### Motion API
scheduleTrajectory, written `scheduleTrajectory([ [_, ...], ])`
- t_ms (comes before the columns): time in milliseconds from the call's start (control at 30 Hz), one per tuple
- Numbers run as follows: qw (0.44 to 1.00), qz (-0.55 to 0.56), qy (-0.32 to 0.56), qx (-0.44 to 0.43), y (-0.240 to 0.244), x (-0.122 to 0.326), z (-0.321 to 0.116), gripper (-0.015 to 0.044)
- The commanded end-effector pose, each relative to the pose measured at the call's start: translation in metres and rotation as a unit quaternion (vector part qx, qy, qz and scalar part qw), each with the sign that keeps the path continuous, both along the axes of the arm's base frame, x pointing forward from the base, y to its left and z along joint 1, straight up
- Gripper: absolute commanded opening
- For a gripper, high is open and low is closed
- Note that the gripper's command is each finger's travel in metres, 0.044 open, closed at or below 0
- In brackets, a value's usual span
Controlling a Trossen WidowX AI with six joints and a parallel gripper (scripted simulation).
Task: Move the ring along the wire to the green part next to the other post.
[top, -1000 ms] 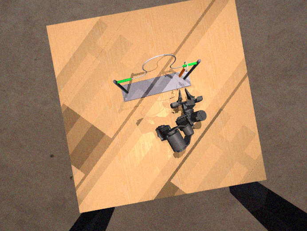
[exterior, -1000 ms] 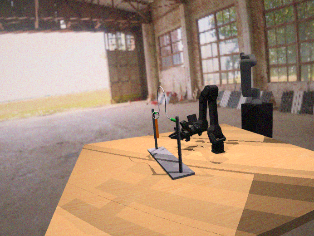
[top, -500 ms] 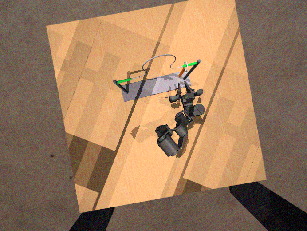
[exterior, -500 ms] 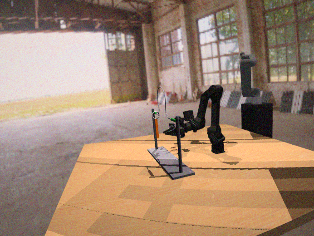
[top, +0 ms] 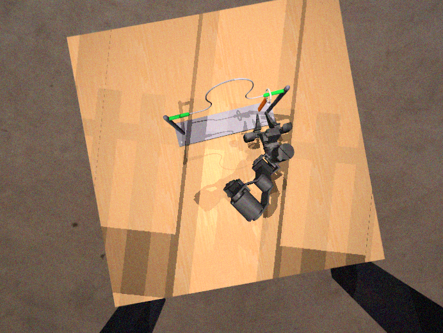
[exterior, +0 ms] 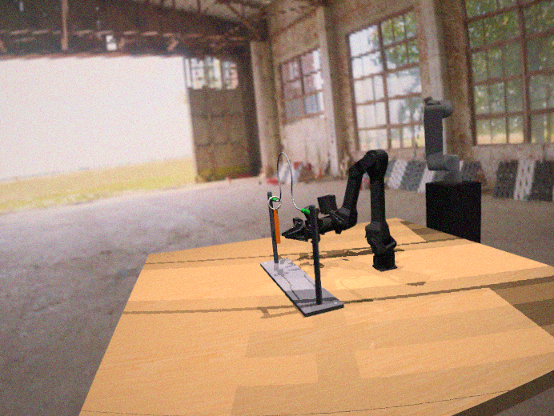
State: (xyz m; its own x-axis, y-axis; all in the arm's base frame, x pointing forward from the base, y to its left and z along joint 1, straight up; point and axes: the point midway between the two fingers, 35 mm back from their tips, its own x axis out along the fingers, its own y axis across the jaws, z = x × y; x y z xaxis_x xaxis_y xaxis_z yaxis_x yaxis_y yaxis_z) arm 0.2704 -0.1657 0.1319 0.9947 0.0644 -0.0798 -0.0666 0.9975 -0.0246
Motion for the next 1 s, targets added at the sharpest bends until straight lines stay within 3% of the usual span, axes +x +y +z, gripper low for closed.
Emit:
scheduleTrajectory([
  [0, 1.000, -0.002, 0.001, 0.002, -0.001, 0.006, -0.001, 0.0160],
  [967, 1.000, -0.002, -0.004, 0.003, 0.004, 0.050, -0.004, 0.0160],
])
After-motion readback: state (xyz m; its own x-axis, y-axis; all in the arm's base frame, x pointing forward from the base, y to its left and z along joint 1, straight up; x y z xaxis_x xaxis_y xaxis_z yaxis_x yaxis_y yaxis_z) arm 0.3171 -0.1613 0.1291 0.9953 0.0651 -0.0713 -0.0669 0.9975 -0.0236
